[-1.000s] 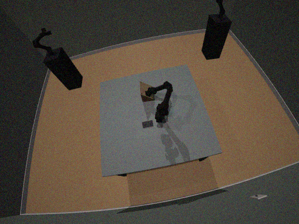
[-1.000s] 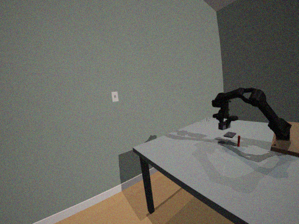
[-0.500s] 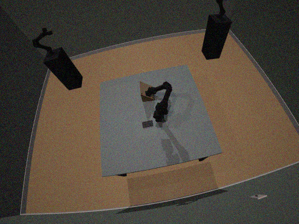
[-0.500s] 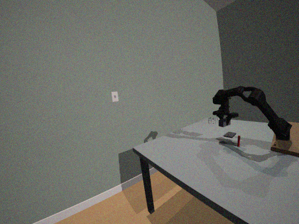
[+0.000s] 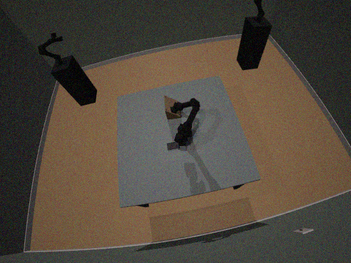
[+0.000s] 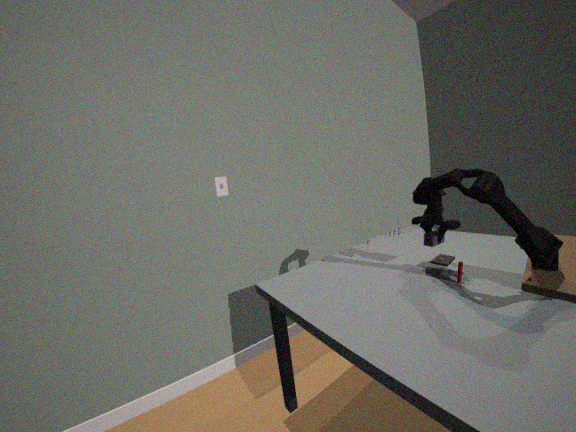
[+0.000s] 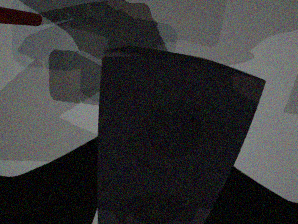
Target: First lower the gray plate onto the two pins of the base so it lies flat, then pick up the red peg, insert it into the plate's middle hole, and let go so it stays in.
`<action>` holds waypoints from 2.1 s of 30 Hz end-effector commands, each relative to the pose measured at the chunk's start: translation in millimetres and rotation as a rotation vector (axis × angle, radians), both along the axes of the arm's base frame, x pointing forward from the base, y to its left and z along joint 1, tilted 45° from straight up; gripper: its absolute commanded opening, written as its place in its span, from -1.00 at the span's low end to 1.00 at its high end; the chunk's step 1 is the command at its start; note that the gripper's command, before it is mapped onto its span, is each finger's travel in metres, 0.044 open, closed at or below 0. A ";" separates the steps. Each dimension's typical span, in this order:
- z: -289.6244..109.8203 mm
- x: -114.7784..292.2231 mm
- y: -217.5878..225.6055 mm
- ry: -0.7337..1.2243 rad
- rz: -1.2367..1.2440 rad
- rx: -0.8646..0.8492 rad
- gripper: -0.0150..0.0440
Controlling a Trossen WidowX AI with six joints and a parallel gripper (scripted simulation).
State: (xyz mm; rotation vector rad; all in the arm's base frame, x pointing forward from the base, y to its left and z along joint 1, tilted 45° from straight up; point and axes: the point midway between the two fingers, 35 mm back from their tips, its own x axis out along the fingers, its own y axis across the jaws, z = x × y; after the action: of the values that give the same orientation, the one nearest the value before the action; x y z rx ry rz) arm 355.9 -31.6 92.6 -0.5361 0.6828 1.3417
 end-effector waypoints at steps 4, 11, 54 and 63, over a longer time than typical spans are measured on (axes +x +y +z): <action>-22.0 1.0 -8.2 -0.020 0.024 -0.006 -0.49; -43.6 2.5 -15.4 -0.044 0.049 -0.009 -0.49; -109.9 -1.0 -34.3 -0.118 0.125 -0.018 -0.49; -117.2 -0.4 -28.5 -0.118 0.125 -0.018 -0.49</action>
State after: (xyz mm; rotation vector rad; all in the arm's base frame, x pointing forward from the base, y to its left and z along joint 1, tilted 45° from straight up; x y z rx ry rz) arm 356.6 -64.2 -20.1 -0.6830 0.5679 1.4070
